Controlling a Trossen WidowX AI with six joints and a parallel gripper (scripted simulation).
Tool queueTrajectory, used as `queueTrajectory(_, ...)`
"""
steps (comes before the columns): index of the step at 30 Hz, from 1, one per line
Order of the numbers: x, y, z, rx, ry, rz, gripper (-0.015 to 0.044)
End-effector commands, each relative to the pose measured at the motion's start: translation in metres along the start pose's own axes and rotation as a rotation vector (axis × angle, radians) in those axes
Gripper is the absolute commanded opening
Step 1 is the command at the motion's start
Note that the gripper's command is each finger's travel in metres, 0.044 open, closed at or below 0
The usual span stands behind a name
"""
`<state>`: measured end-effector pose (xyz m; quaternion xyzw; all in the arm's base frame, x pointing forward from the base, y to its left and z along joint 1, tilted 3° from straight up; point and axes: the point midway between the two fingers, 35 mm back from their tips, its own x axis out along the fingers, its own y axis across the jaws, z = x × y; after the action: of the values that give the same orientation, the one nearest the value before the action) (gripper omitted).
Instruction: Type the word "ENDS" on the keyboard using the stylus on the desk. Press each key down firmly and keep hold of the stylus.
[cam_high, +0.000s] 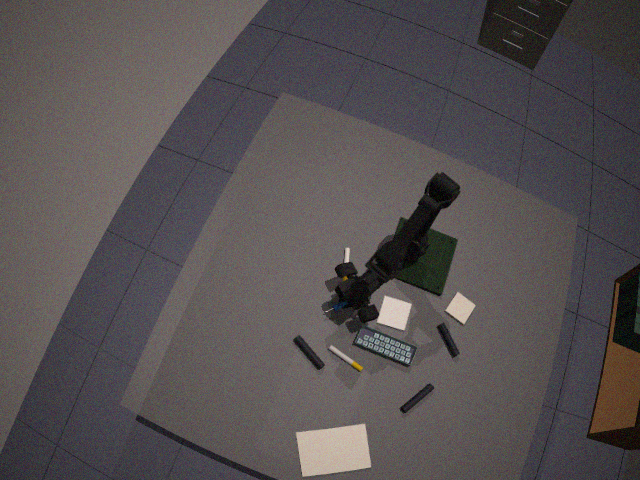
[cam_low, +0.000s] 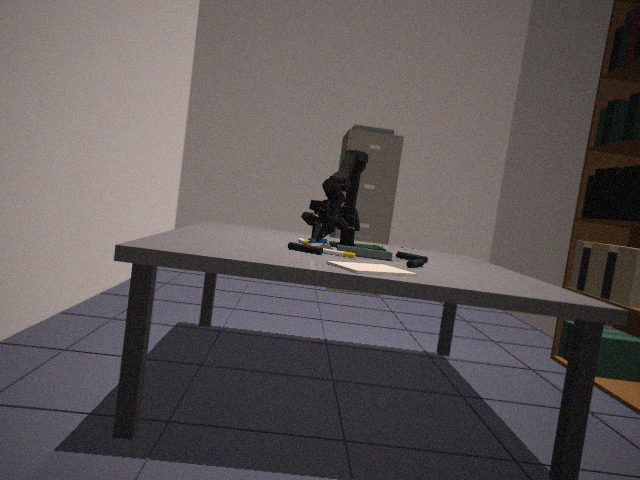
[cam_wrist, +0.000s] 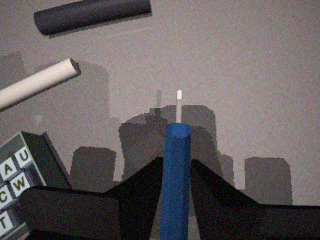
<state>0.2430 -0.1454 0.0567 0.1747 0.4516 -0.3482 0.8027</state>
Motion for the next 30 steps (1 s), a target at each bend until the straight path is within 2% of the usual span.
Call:
queueTrajectory(1, -0.018, 0.0, 0.011, 0.003, -0.006, 0.0, 0.0)
queueTrajectory(8, -0.024, 0.003, 0.015, -0.027, -0.012, 0.002, 0.0)
queueTrajectory(30, -0.04, 0.058, -0.005, -1.053, 0.105, -0.171, 0.0)
